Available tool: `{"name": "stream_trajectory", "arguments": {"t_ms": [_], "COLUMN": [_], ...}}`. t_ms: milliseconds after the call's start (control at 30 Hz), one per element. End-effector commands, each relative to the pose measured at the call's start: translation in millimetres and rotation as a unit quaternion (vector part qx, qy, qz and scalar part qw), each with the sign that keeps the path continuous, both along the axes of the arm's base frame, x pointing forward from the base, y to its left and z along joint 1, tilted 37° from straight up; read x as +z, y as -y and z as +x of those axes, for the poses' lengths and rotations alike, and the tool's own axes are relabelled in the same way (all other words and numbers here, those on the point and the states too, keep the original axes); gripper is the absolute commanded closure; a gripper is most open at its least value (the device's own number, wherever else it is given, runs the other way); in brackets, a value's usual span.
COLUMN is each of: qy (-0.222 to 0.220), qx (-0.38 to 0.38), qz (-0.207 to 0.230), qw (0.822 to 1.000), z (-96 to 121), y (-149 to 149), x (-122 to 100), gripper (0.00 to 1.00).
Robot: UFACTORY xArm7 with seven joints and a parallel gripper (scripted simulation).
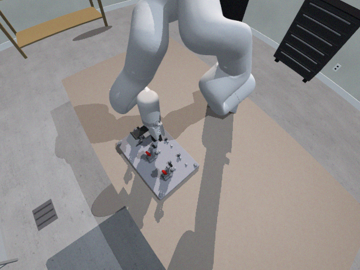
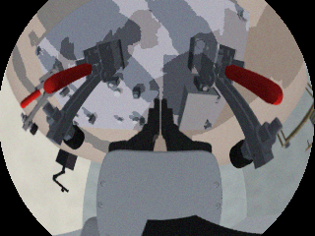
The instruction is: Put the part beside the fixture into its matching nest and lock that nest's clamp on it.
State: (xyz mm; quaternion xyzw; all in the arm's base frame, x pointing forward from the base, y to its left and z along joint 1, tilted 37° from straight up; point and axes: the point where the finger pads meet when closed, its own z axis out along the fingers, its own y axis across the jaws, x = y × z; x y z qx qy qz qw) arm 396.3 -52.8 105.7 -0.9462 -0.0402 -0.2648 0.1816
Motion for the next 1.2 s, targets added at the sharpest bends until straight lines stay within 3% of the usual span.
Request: {"name": "stream_trajectory", "arguments": {"t_ms": [0,233,1167], "qy": [0.001,0.001,0.001], "qx": [0.000,0.000,0.000], "qz": [0.000,0.000,0.000], "qw": [1.000,1.000,1.000], "z": [-4,-16,-18], "y": [4,13,14], "x": [8,27,30], "gripper": [1.00,1.00,1.00]}}
